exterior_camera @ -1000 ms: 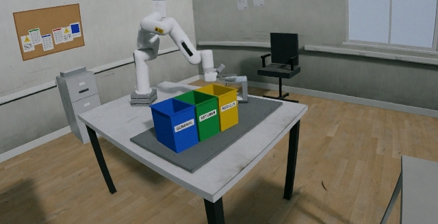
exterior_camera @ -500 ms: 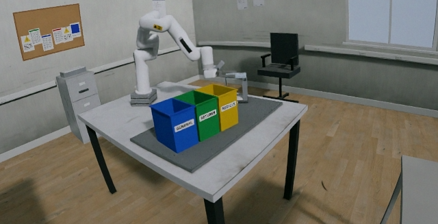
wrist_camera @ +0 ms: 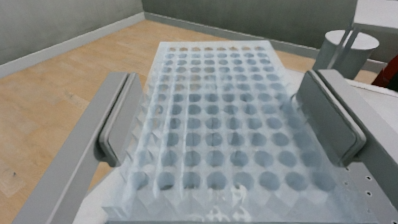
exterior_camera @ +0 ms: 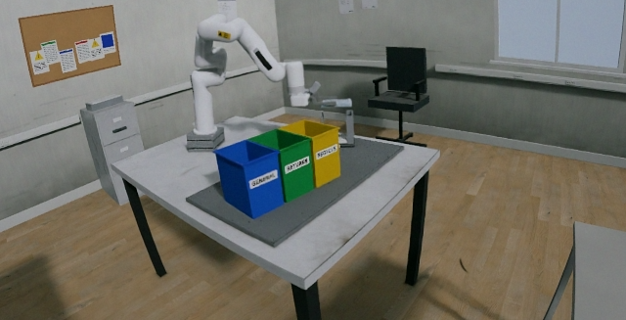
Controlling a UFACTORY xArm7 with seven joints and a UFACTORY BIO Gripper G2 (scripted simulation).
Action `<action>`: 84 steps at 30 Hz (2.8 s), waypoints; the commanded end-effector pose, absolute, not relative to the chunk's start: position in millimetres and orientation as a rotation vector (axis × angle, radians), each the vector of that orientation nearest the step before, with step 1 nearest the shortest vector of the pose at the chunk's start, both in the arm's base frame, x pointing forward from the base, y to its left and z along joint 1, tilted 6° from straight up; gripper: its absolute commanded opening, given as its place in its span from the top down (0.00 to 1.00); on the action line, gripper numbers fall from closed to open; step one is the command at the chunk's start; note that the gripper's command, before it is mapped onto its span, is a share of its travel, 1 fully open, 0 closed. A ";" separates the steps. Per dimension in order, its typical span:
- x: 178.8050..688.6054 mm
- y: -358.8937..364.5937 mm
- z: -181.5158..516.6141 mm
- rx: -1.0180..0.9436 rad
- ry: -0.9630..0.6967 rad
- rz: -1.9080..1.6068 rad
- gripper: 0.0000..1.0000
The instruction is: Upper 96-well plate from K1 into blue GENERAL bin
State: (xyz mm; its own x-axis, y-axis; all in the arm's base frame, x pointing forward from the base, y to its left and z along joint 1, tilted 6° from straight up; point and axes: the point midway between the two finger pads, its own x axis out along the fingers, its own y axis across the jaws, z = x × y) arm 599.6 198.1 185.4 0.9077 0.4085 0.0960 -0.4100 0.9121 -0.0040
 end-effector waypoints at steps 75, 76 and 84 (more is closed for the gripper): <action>593.1 77.2 214.4 0.049 -0.085 -0.275 1.00; 593.1 77.2 214.4 0.049 -0.085 -0.275 1.00; 592.4 53.9 212.7 0.049 -0.085 -0.275 1.00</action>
State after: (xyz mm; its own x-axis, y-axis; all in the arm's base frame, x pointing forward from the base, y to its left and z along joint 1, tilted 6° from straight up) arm 592.3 68.6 212.4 0.9585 -0.2747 0.0761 0.2708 0.9609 0.0574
